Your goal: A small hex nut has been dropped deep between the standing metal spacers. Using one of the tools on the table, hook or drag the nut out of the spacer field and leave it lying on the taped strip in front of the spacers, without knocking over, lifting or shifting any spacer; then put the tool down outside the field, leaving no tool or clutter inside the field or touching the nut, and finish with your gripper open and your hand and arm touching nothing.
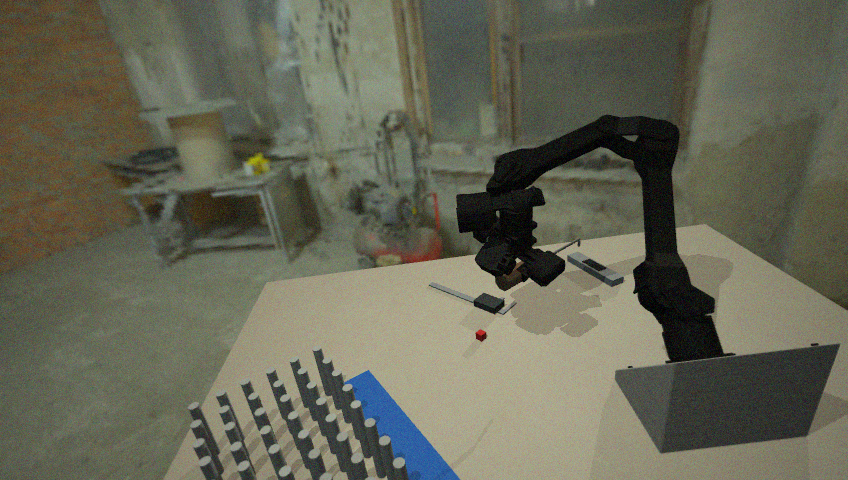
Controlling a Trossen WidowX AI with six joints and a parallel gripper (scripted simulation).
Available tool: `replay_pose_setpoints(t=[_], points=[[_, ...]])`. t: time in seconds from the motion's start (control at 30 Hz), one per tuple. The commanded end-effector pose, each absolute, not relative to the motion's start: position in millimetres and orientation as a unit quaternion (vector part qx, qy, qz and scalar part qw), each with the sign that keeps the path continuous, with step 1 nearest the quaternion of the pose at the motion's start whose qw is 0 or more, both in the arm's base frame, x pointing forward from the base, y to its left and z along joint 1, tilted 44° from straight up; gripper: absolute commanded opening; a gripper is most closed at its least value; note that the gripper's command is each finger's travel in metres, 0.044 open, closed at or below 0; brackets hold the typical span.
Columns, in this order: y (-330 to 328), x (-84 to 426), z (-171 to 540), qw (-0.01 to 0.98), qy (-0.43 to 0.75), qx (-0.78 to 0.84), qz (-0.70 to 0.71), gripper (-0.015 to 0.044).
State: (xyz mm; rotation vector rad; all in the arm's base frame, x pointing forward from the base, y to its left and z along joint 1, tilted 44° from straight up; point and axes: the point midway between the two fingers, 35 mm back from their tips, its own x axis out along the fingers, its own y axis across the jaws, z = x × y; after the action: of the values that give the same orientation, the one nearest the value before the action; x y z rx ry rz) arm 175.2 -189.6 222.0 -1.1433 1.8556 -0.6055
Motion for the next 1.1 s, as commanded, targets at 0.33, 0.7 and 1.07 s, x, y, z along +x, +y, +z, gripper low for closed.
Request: replay_pose_setpoints(t=[0.33,0.7,1.07], points=[[-195,175,214,0.425,0.745,-0.455,-0.238,0.0],[-199,176,208,0.427,0.746,-0.454,-0.237,0.0],[-203,176,203,0.428,0.746,-0.452,-0.236,0.0]])
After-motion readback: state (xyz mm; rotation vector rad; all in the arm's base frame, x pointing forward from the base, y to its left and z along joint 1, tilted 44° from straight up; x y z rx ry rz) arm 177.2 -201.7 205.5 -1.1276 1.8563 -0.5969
